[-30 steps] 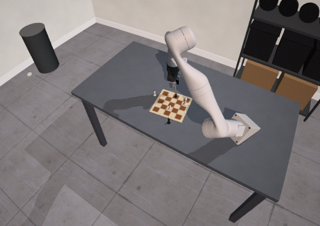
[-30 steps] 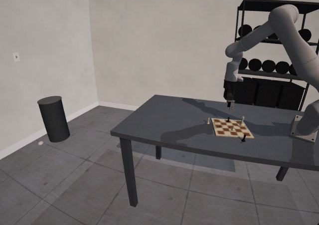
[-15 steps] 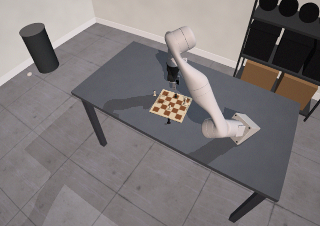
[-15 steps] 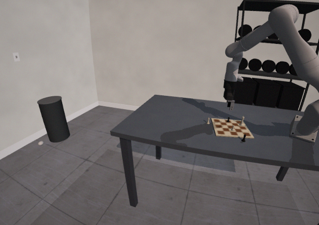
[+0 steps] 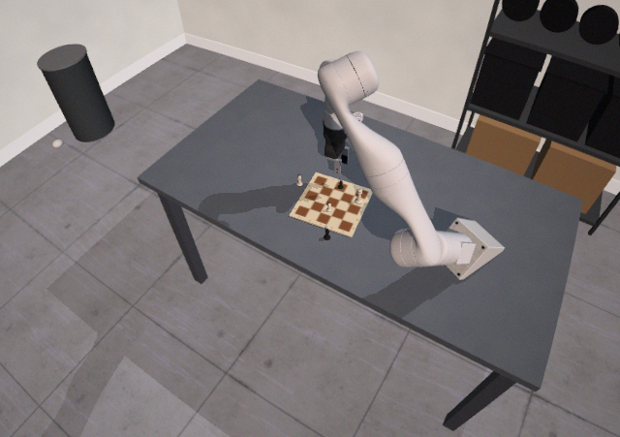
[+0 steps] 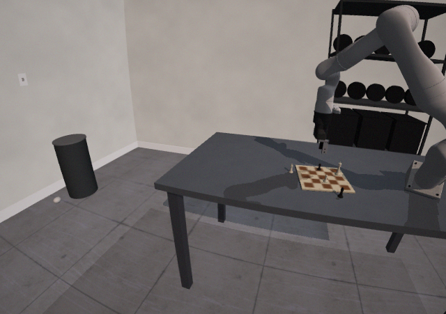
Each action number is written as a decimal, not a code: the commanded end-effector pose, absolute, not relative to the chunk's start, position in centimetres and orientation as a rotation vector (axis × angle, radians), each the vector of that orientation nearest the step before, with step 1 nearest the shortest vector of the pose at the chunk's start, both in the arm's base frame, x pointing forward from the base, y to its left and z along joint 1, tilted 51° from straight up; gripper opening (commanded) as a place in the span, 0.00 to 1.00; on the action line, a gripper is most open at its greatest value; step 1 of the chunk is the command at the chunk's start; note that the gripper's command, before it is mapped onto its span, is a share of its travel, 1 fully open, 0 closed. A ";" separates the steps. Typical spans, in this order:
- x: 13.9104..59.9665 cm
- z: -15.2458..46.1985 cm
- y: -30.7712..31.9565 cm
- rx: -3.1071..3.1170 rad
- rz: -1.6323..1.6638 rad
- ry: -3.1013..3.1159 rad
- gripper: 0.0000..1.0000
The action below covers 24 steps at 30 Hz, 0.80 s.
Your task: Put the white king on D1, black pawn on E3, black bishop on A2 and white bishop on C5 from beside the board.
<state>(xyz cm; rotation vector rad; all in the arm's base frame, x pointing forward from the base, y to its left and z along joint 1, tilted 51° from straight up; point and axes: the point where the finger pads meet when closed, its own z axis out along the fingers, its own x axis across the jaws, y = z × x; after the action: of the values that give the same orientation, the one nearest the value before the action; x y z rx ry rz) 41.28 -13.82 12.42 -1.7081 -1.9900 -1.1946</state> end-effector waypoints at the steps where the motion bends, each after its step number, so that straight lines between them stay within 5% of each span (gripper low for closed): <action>1: 40.8 13.1 -13.3 -1.748 -1.169 -1.936 1.00; 24: 35.6 19.4 -6.1 -2.149 -0.886 -1.225 1.00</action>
<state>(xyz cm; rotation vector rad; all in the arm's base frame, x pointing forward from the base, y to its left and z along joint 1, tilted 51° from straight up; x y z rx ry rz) 36.08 -6.60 18.42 -2.1037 -1.2749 -0.9181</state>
